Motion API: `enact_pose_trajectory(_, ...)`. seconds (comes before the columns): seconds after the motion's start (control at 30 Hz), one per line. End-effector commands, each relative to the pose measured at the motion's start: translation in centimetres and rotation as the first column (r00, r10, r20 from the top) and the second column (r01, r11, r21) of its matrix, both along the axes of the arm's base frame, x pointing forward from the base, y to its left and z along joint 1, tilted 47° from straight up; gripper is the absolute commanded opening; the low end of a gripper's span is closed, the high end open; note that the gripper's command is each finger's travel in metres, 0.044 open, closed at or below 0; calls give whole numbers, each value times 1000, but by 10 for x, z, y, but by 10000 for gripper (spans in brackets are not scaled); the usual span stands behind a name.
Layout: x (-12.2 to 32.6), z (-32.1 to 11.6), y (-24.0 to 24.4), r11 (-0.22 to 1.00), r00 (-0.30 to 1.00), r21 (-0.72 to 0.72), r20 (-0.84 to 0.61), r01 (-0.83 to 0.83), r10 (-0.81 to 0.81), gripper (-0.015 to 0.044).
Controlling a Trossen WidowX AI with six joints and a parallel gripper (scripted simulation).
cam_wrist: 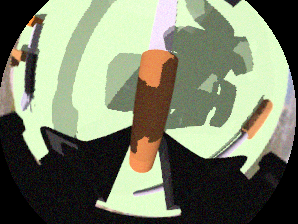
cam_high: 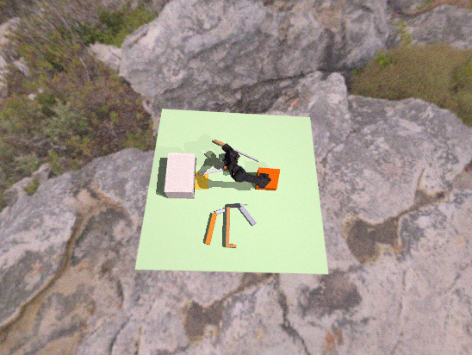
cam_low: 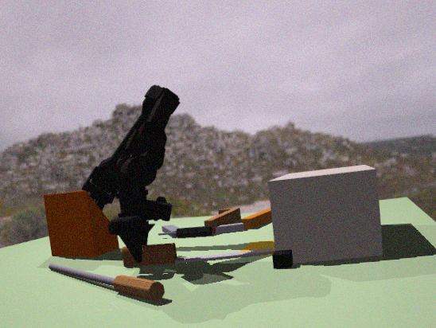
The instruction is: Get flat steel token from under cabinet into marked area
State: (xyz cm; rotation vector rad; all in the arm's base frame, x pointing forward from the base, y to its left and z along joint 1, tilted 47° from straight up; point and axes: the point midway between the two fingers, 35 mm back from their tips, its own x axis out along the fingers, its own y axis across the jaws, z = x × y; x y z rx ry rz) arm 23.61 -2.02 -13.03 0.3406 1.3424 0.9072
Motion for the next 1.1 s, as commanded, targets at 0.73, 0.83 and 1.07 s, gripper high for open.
enact_pose_trajectory(0.73, 1, -5, -5, 1000, 1000, -4, 6, 1, -1, 270)
enact_pose_trajectory(0.83, 2, -5, -5, 1000, 1000, -4, 8, 0, 0, 270)
enact_pose_trajectory(1.07, 1, -6, -4, 1000, 1000, -4, 8, 0, 0, 270)
